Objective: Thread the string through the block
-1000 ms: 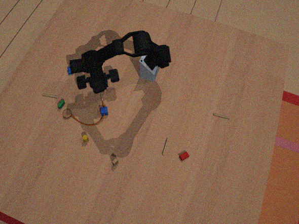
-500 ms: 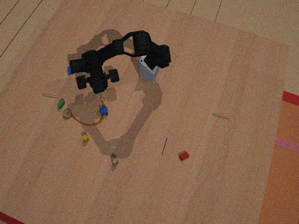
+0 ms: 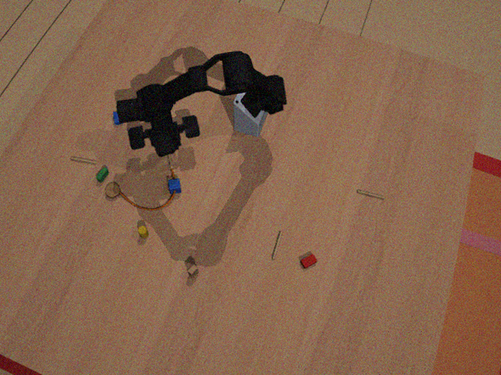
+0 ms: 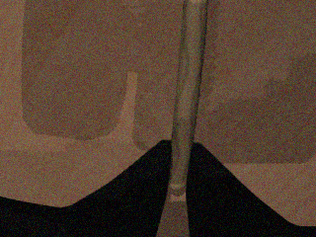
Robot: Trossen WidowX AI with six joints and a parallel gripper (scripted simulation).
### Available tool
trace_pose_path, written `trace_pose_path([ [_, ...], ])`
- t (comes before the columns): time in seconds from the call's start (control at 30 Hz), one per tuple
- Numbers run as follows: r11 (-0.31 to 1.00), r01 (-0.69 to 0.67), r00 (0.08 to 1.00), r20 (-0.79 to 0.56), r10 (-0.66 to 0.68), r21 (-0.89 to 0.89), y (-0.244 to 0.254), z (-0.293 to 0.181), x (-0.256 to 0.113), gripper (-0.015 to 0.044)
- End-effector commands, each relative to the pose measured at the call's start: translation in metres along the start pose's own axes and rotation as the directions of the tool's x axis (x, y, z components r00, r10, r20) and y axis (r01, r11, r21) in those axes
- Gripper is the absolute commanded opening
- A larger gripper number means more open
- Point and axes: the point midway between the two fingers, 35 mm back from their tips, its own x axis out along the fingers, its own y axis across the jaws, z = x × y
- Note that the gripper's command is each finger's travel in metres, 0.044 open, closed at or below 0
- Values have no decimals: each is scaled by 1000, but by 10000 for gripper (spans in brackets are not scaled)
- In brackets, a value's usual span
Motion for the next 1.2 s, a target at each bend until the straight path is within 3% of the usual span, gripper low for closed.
trace_pose_path([
  [0.0, 1000, 7, 1000, -16, -7, -9, -3, -3, 1, 0],
  [0.13, 1000, 7, 1000, -16, -7, -9, -3, -3, 1, 0],
  [0.4, 1000, -2, 1000, 0, 2, 2, -1, 1, -10, 210],
  [0.57, 1000, -16, 1000, 1, 16, 14, 4, 8, -78, 210],
  [0.73, 1000, -17, 1000, 1, 17, 15, 5, 9, -81, 210],
  [0.93, 1000, -1, 1000, 5, 1, 16, 2, 9, -77, 367],
  [1.03, 1000, -3, 1000, 4, 3, 16, 2, 11, -96, 440],
  [1.17, 1000, -5, 1000, 4, 5, 16, 2, 12, -106, 440],
])
